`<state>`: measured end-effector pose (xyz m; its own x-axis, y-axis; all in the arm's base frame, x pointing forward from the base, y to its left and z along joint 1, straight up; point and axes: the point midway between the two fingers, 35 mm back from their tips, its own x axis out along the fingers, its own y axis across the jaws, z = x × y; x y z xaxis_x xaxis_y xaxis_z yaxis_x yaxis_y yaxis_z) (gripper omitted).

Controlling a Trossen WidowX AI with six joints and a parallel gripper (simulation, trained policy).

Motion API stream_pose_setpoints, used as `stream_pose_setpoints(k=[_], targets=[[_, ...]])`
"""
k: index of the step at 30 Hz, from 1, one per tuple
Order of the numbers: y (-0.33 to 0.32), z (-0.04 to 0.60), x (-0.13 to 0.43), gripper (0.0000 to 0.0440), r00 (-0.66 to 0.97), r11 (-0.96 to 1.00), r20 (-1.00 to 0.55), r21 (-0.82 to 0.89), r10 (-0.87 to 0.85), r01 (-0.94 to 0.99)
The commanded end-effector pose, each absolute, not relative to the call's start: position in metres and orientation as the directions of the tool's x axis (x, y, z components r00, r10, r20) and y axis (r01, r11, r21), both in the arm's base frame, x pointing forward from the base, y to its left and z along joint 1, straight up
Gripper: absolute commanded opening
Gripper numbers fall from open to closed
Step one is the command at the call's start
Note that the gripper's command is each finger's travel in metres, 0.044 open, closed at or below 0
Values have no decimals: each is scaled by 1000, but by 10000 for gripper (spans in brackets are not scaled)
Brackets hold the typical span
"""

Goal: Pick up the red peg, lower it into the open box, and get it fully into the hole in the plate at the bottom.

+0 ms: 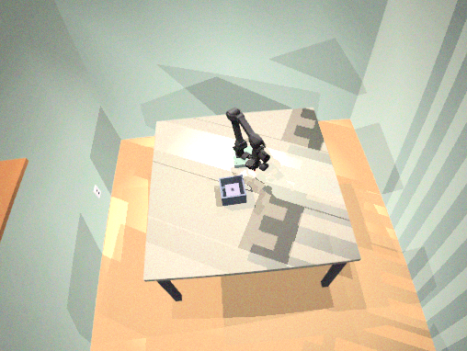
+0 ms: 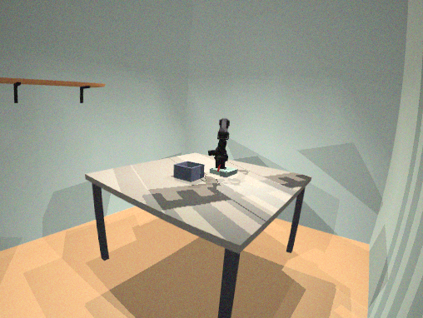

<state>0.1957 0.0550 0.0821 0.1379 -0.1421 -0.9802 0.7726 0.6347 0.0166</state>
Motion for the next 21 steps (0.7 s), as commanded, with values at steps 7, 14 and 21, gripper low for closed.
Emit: stream_pose_setpoints(k=[7,14,21], targets=[[30,119,215,0,185,642,-963,18,-194,767],[5,132,230,0,193,615,-956,17,-220,788],[-20,140,244,0,198,579,-950,23,-242,815]])
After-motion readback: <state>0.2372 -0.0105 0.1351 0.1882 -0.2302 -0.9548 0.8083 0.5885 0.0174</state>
